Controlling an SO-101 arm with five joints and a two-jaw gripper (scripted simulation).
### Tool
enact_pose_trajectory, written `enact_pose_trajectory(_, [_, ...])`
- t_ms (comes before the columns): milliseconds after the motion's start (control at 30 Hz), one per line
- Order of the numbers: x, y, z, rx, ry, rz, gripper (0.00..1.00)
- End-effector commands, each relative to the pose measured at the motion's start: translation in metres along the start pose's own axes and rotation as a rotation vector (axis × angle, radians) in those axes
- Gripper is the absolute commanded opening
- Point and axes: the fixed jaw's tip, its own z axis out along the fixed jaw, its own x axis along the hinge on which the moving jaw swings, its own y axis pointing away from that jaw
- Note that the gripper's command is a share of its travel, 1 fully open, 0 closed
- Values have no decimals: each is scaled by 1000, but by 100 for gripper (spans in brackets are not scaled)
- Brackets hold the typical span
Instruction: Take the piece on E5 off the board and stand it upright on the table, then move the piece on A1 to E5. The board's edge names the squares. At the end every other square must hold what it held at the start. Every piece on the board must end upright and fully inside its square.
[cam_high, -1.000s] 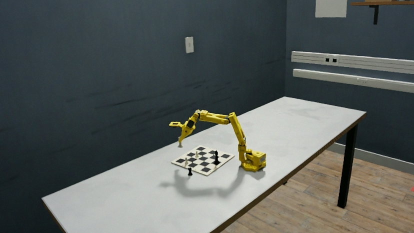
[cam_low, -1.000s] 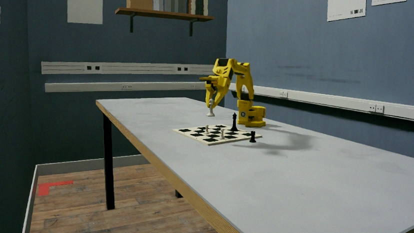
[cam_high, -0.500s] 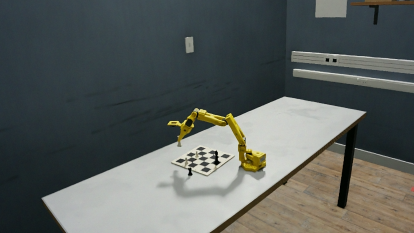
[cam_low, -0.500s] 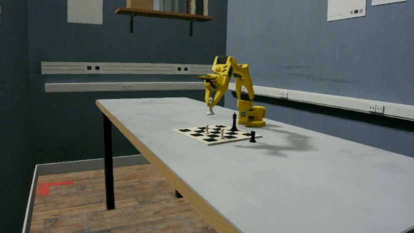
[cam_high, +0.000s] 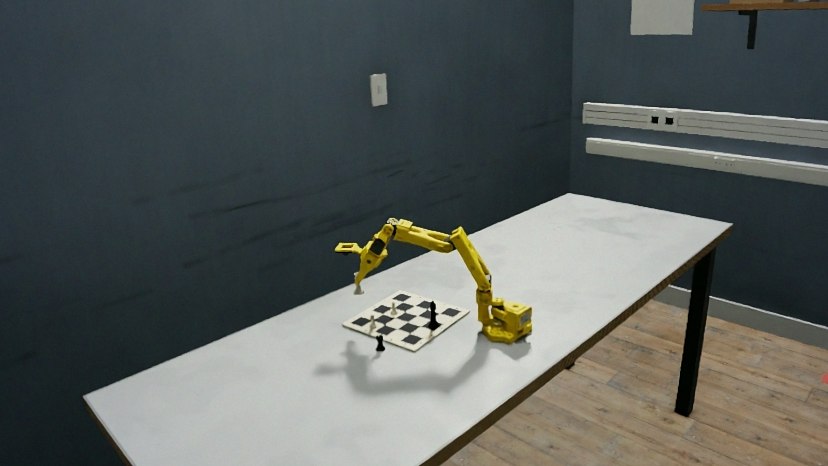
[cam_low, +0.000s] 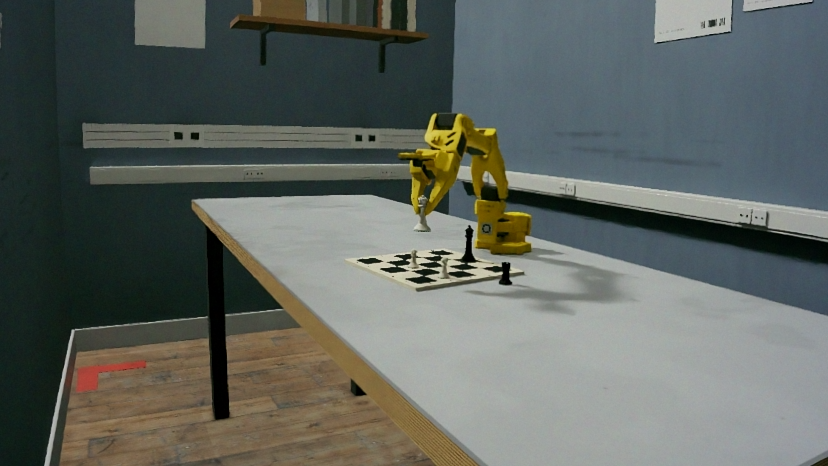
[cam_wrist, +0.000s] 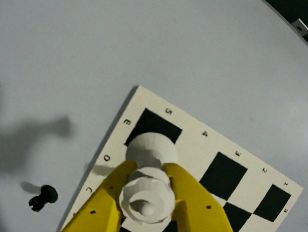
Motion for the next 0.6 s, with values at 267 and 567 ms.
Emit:
enact_pose_trajectory(267, [3, 4, 5, -7, 12, -5, 0])
enact_pose_trajectory(567, [6, 4, 7, -7, 12, -5, 0])
